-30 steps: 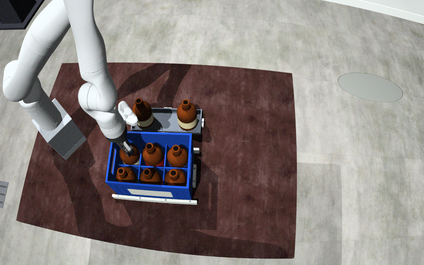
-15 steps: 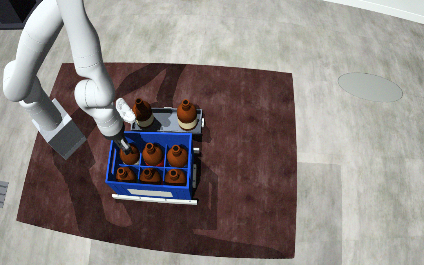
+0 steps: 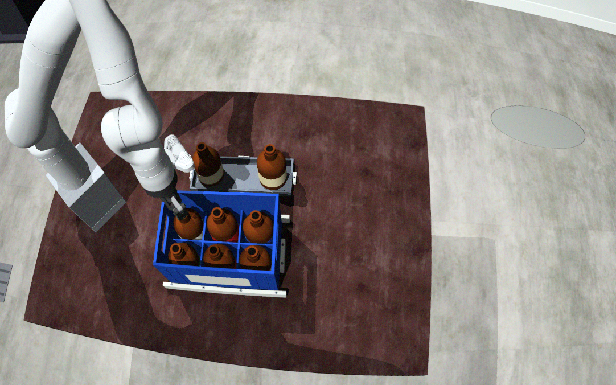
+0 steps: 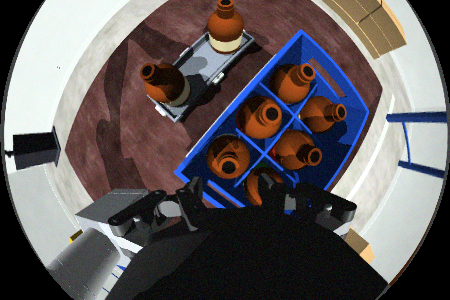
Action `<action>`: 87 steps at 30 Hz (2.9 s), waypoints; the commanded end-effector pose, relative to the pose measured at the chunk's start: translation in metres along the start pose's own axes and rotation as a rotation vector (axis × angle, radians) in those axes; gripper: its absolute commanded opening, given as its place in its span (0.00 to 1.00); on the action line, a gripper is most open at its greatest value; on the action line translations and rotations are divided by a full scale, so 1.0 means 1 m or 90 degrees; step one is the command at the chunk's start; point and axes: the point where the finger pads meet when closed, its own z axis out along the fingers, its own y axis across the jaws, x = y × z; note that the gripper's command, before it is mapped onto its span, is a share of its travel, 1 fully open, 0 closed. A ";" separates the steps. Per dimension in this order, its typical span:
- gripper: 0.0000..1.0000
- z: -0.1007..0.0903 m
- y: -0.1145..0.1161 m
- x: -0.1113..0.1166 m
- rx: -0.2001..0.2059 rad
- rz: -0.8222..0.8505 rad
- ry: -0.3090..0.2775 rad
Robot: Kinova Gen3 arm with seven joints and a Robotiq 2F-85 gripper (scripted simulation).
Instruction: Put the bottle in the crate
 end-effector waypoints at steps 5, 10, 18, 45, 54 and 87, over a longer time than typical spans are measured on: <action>0.64 -0.017 0.000 0.008 -0.004 -0.009 0.008; 0.64 -0.022 0.000 0.008 -0.004 -0.009 0.008; 0.64 -0.027 0.000 0.008 -0.004 -0.009 0.008; 0.00 -0.027 0.000 0.008 -0.004 -0.009 0.008; 0.00 -0.027 0.000 0.008 -0.004 -0.009 0.008; 0.00 -0.027 0.000 0.008 -0.004 -0.009 0.008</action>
